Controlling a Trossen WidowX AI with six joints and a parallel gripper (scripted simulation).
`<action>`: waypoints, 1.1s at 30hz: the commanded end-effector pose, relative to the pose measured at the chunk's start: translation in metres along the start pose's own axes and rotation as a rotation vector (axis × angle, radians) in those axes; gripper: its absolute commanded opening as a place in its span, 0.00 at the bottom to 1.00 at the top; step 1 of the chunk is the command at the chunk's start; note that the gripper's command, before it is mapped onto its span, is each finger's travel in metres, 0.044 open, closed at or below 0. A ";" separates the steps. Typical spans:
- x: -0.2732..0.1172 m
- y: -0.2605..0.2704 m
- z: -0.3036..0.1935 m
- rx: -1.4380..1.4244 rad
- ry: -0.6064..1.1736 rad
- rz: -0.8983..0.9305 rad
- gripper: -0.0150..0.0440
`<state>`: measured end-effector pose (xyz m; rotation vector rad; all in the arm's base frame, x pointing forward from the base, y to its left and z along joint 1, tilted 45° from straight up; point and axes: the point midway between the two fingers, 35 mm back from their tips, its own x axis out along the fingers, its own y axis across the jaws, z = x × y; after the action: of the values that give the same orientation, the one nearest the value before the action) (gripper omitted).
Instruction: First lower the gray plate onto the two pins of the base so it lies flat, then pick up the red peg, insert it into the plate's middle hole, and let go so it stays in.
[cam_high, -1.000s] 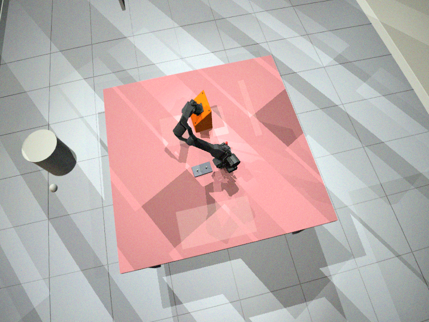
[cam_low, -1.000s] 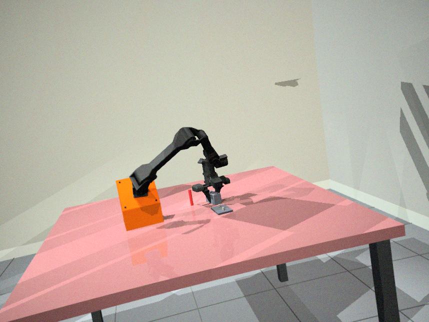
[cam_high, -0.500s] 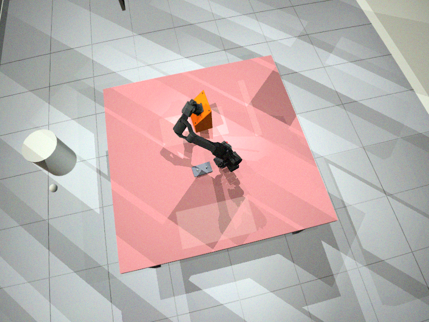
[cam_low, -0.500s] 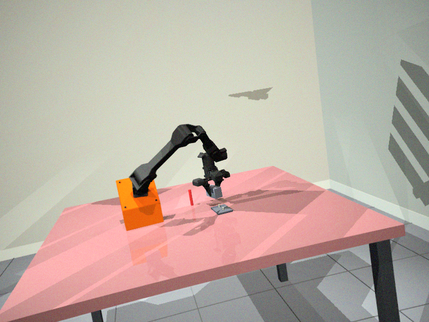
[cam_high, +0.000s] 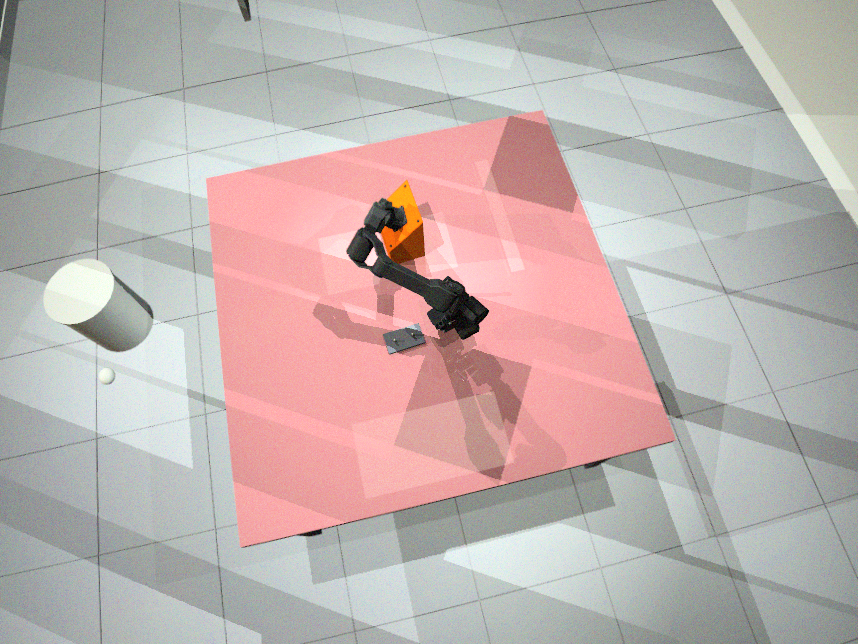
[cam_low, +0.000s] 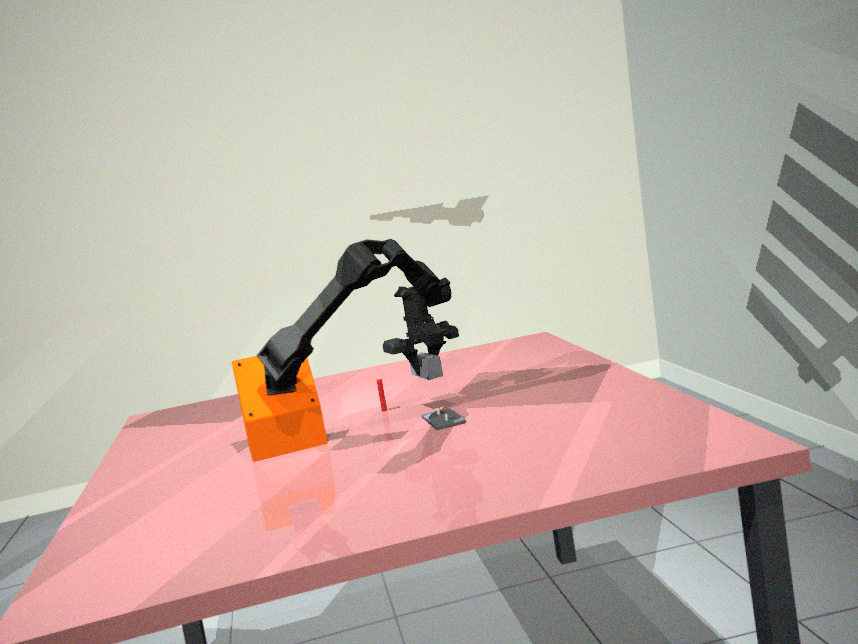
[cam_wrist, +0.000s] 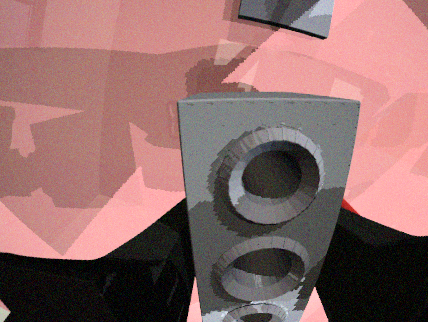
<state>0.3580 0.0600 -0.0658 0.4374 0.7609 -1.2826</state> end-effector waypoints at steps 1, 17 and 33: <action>-0.018 0.002 0.000 0.012 0.004 0.006 0.25; -0.063 -0.004 0.003 0.029 -0.006 -0.008 0.25; -0.045 -0.006 0.038 0.063 0.008 -0.005 0.25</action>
<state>0.3553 0.0727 -0.0124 0.4810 0.7388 -1.3185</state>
